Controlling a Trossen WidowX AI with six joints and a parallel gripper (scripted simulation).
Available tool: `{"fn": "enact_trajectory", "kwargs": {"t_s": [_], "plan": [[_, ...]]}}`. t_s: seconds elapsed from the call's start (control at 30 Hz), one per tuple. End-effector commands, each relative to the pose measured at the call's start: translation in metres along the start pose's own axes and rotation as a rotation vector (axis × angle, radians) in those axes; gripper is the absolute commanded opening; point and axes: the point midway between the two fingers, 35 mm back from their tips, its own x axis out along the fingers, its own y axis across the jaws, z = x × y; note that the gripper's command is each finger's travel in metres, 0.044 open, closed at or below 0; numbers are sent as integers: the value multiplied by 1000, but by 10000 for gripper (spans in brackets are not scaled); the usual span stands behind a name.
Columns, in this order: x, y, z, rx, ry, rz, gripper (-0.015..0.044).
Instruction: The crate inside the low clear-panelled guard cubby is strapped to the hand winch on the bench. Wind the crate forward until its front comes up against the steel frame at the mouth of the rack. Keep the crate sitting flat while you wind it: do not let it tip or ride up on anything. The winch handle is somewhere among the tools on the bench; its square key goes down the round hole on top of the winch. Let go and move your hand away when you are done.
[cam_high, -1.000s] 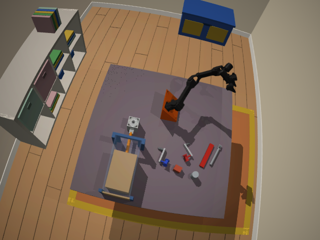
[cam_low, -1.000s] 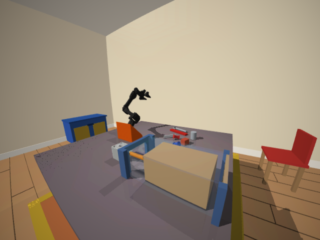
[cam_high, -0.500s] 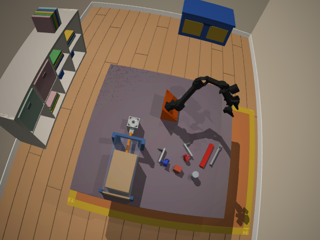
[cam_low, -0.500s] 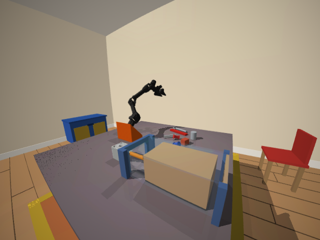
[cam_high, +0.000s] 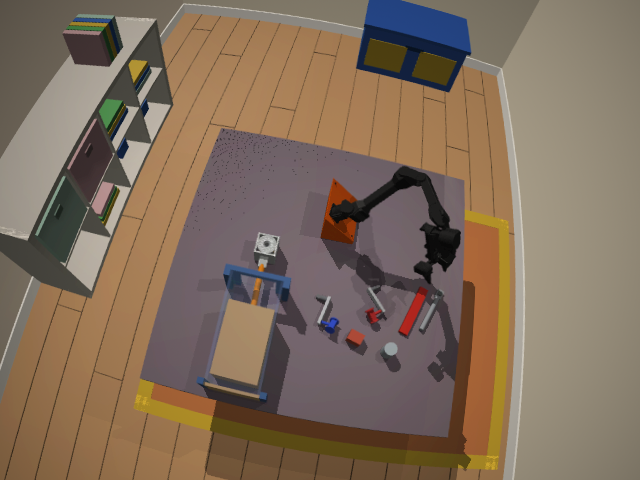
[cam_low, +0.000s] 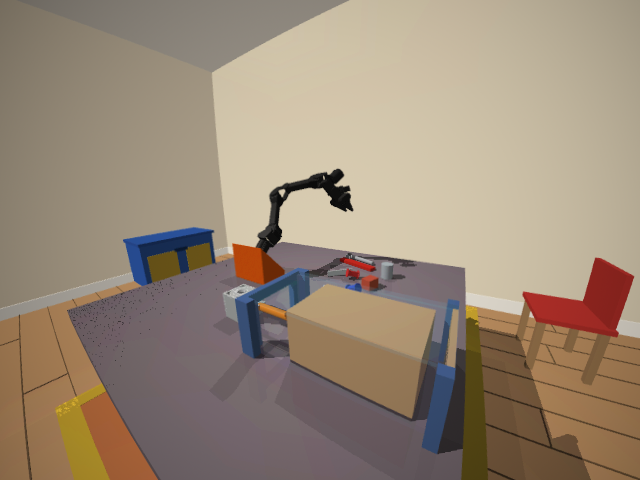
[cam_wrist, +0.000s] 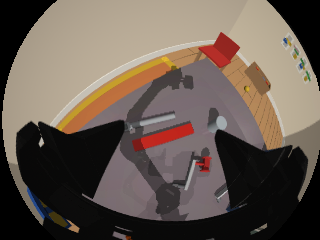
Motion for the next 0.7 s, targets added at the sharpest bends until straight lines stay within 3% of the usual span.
{"fn": "enact_trajectory", "kwargs": {"t_s": [0.0,0.27,0.43,0.67], "plan": [[36,-37,-33,36,125,-11,440],[105,-91,-138,128,458,22,440],[129,-105,-211,168,667,62,440],[133,-106,-221,171,690,67,440]]}}
